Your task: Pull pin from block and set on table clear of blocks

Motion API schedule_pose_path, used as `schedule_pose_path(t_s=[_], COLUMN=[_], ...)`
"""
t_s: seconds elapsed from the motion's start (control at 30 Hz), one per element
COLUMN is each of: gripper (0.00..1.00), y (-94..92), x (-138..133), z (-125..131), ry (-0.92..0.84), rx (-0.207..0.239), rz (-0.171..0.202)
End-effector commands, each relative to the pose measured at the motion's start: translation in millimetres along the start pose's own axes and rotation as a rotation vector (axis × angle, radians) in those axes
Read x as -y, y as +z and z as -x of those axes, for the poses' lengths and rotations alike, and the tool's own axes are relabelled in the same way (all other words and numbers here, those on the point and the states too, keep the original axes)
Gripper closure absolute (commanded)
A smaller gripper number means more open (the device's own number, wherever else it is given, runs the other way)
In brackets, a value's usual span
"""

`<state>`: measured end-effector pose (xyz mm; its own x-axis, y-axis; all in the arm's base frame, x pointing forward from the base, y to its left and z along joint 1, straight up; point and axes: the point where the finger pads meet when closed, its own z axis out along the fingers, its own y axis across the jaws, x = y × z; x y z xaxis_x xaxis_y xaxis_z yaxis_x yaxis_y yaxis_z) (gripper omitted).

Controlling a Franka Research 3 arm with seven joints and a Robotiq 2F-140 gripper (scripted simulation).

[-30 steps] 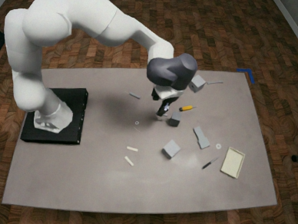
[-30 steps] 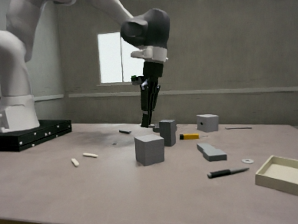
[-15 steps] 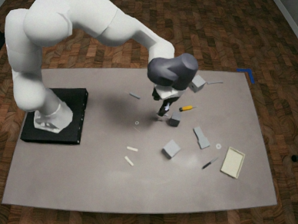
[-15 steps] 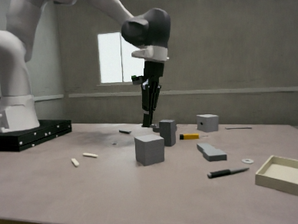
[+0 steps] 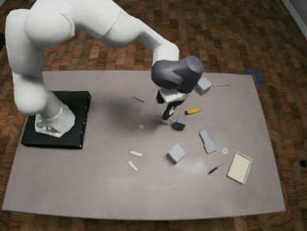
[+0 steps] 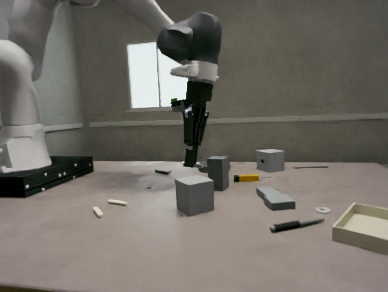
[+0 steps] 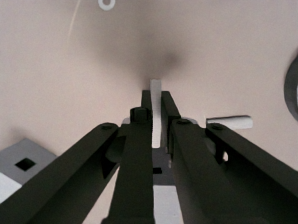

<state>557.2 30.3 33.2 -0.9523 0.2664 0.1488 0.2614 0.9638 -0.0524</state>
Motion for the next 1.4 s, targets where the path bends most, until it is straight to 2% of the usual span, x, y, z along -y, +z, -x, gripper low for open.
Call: schedule_pose_path(t_s=[0.0, 0.63, 0.9, 1.37], gripper=[0.9, 0.9, 0.9, 0.9], y=[-1.3, -2.6, -1.3, -2.1], x=[-1, -2, -2, -1], z=[0, -2, -12, -9], ry=[0.008, 0.009, 0.01, 0.009], rx=[0.002, 0.004, 0.008, 0.01], rz=[0.003, 0.006, 0.008, 0.005])
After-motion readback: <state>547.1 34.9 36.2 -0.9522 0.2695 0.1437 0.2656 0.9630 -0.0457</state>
